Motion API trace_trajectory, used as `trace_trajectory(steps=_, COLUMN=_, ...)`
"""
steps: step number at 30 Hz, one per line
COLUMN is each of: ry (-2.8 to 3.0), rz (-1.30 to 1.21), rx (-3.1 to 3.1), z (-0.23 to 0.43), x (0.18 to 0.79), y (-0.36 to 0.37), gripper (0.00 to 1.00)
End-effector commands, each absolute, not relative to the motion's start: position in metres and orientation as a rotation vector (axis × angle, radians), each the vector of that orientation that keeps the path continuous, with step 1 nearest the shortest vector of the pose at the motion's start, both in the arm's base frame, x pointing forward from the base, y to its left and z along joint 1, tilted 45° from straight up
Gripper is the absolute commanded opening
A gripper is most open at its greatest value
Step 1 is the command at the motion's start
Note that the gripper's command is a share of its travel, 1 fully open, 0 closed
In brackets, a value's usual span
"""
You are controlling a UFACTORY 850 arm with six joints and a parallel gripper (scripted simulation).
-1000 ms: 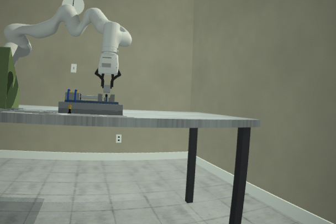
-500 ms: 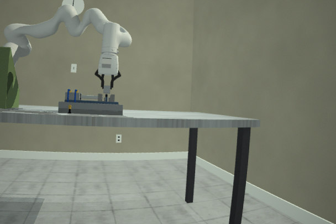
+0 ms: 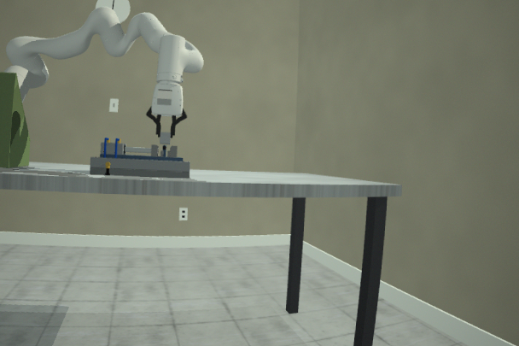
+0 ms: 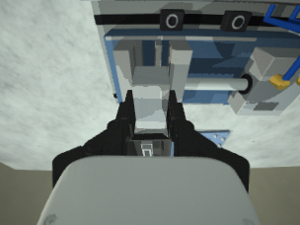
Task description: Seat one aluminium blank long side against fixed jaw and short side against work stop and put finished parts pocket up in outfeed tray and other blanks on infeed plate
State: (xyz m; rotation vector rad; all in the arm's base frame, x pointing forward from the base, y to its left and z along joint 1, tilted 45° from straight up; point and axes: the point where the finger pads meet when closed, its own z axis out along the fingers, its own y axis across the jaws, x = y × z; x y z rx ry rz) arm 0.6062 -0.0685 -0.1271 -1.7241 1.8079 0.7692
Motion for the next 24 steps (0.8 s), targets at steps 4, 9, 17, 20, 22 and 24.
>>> trace_trajectory(steps=4, ry=1.808, rz=0.766, rx=-1.724, z=-0.1264, x=0.6071, y=-0.0694, gripper=0.0)
trace_trajectory(steps=9, ry=1.808, rz=0.766, rx=-1.724, z=-0.1266, x=0.6071, y=-0.0692, gripper=0.0)
trace_trajectory(steps=17, ry=1.808, rz=0.766, rx=-1.724, z=-0.1271, x=0.6071, y=-0.0686, gripper=0.0)
trace_trajectory(steps=20, ry=1.808, rz=0.766, rx=-1.724, z=-0.1275, x=0.6071, y=-0.0682, gripper=0.0)
trace_trajectory(steps=22, ry=1.808, rz=0.766, rx=-1.724, z=-0.1278, x=0.6071, y=-0.0679, gripper=0.0)
trace_trajectory(steps=24, ry=1.808, rz=0.766, rx=-1.724, z=-0.1282, x=0.6071, y=-0.0675, gripper=0.0)
